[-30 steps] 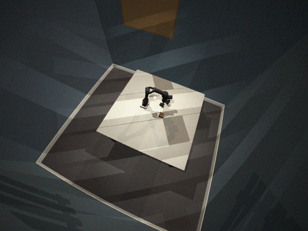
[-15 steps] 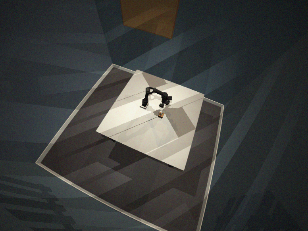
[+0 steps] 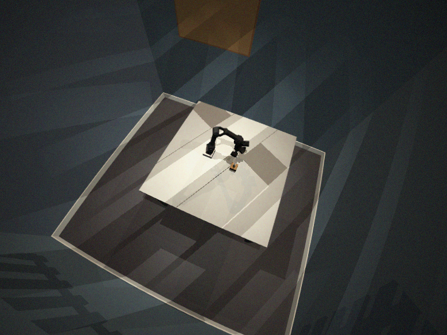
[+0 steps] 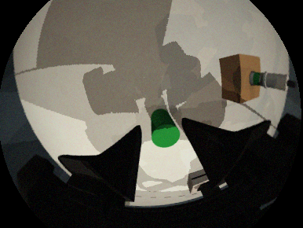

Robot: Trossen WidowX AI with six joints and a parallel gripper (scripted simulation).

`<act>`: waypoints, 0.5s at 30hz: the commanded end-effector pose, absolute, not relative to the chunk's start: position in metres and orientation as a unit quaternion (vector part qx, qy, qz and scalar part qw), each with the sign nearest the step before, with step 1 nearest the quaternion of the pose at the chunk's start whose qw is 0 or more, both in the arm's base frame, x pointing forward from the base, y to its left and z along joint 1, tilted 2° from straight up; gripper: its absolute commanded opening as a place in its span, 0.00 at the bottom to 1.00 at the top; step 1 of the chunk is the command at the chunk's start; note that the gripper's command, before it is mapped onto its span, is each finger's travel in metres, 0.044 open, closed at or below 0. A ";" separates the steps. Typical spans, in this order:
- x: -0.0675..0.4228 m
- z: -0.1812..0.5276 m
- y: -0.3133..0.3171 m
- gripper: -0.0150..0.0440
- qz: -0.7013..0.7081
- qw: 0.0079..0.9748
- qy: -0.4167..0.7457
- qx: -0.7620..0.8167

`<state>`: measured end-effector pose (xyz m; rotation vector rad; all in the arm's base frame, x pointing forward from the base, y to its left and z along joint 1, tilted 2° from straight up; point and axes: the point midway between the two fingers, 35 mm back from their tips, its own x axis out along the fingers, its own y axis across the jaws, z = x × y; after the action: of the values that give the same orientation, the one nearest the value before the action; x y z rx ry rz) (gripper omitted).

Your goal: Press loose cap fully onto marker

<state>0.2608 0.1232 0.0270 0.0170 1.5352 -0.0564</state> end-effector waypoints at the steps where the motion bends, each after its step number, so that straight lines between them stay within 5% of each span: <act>1: 0.257 0.015 0.122 0.69 -0.026 0.714 0.700 0.005; 11: 0.257 0.008 0.121 0.69 -0.026 0.714 0.700 0.005; 15: 0.257 0.008 0.121 0.51 -0.026 0.714 0.700 0.005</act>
<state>0.2591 0.1216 0.0114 0.0141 1.5418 -0.0593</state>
